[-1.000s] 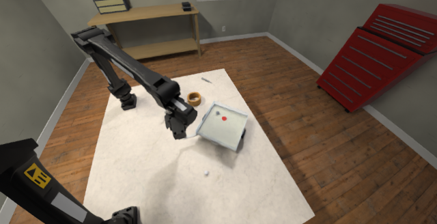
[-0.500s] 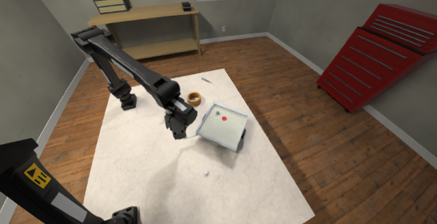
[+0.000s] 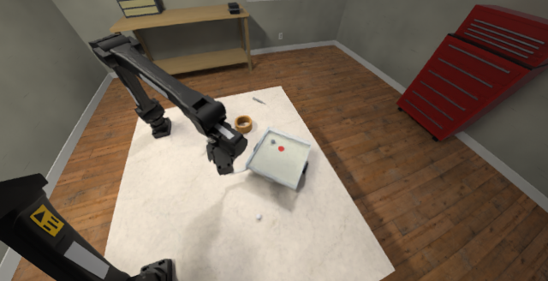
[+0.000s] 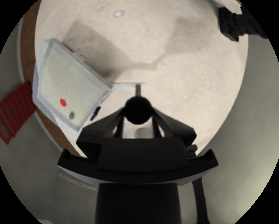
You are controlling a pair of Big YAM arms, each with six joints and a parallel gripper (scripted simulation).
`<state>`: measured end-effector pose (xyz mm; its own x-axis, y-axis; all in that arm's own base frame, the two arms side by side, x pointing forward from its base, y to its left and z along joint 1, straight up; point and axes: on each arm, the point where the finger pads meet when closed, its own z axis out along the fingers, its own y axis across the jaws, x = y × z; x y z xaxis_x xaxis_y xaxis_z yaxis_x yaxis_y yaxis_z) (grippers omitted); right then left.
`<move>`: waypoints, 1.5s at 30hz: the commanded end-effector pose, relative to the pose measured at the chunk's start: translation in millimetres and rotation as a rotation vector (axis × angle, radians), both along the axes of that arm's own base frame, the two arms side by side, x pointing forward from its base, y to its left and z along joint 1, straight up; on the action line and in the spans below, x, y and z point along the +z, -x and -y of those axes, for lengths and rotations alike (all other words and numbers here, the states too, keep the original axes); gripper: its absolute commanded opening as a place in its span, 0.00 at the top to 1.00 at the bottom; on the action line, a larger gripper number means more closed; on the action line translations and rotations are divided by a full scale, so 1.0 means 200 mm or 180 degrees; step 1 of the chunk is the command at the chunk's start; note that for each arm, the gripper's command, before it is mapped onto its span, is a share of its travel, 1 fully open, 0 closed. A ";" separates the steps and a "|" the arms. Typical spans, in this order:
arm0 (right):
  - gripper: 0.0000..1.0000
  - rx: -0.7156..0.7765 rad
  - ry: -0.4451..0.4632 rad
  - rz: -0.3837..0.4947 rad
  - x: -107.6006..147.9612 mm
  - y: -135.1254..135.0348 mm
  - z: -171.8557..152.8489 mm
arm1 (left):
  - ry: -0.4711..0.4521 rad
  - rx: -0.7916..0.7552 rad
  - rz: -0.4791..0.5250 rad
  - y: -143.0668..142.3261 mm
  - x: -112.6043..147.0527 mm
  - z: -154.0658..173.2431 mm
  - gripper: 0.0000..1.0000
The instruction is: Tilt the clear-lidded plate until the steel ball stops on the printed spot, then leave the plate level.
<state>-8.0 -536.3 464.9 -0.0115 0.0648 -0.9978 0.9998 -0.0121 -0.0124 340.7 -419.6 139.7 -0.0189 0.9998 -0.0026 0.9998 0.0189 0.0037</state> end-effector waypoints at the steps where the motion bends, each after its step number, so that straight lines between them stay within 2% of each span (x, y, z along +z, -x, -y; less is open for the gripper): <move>1: 0.00 -0.0047 0.0207 0.0035 0.18 0.04 0.04 | 0.0139 -0.0049 0.0101 -0.06 0.04 0.15 1.00; 38: 0.00 -0.0047 0.0207 0.0035 0.18 0.04 0.04 | 0.0099 -0.0017 0.0073 -0.10 0.06 0.06 1.00; 39: 0.00 -0.0047 0.0207 0.0035 0.18 0.04 0.04 | 0.0029 -0.0017 0.0014 -0.06 -0.03 0.02 1.00; 40: 0.00 -0.0047 0.0207 0.0035 0.18 0.04 0.04 | -0.0008 -0.0017 -0.0017 -0.04 -0.07 -0.01 1.00; 43: 0.00 -0.0047 0.0207 0.0035 0.18 0.04 0.04 | -0.0008 -0.0017 -0.0017 -0.04 -0.07 -0.02 1.00; 45: 0.00 -0.0047 0.0207 0.0035 0.18 0.04 0.04 | 0.0064 -0.0017 0.0044 -0.08 -0.01 0.02 1.00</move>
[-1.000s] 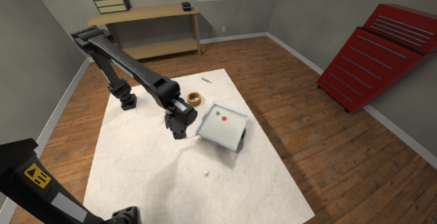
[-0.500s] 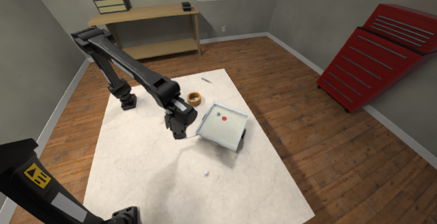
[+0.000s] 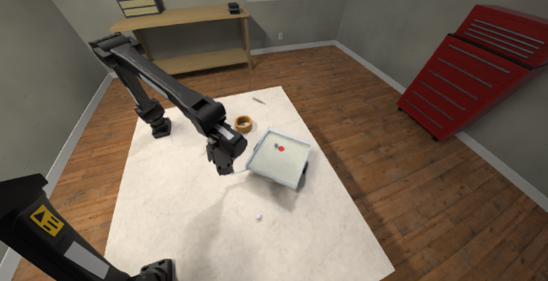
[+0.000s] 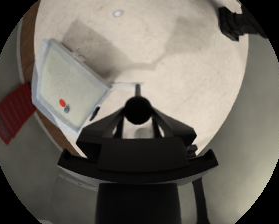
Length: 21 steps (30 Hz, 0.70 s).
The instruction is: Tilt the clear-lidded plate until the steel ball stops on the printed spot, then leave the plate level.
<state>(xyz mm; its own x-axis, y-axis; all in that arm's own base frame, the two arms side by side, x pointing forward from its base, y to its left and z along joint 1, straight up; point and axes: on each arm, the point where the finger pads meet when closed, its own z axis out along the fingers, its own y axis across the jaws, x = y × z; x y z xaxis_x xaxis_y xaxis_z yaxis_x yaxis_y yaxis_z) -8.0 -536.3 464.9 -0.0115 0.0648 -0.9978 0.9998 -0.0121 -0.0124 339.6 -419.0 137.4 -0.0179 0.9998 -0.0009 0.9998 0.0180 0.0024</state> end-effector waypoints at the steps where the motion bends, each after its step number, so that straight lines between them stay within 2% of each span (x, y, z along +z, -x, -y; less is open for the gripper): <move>1: 0.00 -0.0047 0.0207 0.0035 0.18 0.04 0.04 | 0.0093 -0.0014 0.0068 -0.10 0.03 0.04 1.00; 17: 0.00 -0.0047 0.0207 0.0035 0.18 0.04 0.04 | 0.0104 -0.0014 0.0079 -0.07 0.13 -0.03 1.00; 21: 0.00 -0.0047 0.0207 0.0035 0.18 0.04 0.04 | 0.0079 -0.0014 0.0060 -0.06 0.12 -0.04 1.00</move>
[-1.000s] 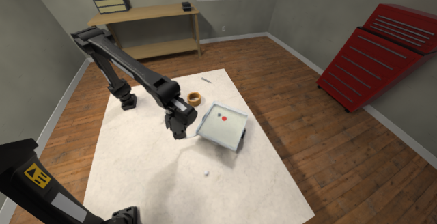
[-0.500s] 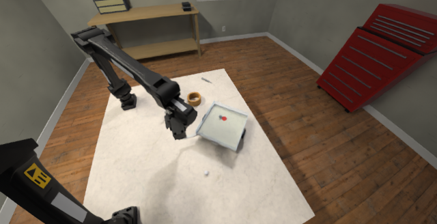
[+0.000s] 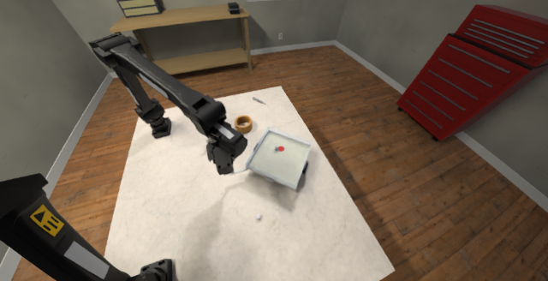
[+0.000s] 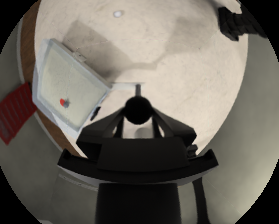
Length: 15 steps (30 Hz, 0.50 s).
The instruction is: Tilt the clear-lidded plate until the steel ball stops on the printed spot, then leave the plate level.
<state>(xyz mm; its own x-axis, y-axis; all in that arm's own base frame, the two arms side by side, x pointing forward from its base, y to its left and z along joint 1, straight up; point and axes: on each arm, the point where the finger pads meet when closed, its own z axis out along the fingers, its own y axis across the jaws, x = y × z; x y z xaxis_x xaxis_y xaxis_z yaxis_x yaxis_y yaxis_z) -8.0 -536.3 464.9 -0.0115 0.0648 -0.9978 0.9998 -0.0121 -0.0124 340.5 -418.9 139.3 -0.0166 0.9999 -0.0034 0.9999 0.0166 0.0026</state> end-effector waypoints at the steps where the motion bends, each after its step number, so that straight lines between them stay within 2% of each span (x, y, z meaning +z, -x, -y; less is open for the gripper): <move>1: 0.00 -0.0047 0.0207 0.0035 0.18 0.04 0.04 | 0.0066 -0.0009 0.0057 -0.05 0.10 -0.04 1.00; 15: 0.00 -0.0047 0.0207 0.0035 0.18 0.04 0.04 | 0.0031 -0.0009 0.0028 -0.04 0.07 -0.07 1.00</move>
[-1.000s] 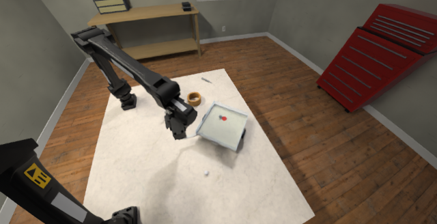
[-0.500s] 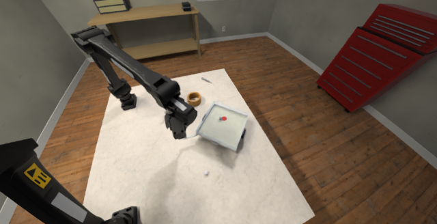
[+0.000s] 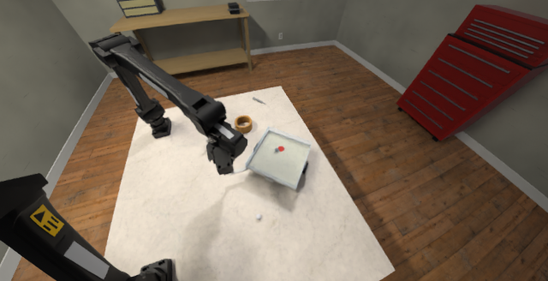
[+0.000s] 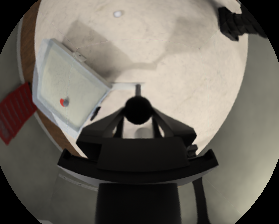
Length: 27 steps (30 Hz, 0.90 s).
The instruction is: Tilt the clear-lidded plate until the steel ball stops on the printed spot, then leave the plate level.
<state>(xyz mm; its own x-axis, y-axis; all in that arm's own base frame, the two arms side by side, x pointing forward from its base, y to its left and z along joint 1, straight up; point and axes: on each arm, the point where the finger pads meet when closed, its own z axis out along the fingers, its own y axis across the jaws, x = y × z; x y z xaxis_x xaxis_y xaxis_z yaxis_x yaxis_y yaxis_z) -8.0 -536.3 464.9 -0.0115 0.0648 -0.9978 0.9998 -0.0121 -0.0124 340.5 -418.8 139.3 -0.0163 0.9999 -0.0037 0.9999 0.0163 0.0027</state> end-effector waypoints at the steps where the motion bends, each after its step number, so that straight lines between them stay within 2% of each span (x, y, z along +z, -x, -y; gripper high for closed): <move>1: 0.00 -0.0047 0.0207 0.0035 0.18 0.04 0.04 | 0.0030 -0.0008 0.0027 -0.04 0.07 -0.07 1.00; 13: 0.00 -0.0047 0.0207 0.0035 0.18 0.04 0.04 | 0.0030 -0.0008 0.0027 -0.04 0.08 -0.07 1.00; 18: 0.00 -0.0047 0.0207 0.0035 0.18 0.04 0.04 | 0.0169 -0.0008 0.0148 -0.11 0.20 0.01 1.00; 27: 0.00 -0.0047 0.0207 0.0035 0.18 0.04 0.04 | 0.0065 -0.0008 0.0069 -0.11 0.09 0.03 1.00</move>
<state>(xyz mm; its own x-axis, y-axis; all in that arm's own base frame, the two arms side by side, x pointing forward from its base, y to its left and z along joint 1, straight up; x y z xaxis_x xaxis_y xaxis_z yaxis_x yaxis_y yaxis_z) -8.0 -536.3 464.9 -0.0115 0.0648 -0.9978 0.9998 -0.0121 -0.0124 341.7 -417.4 142.0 -0.0174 0.9998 -0.0021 0.9998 0.0173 -0.0022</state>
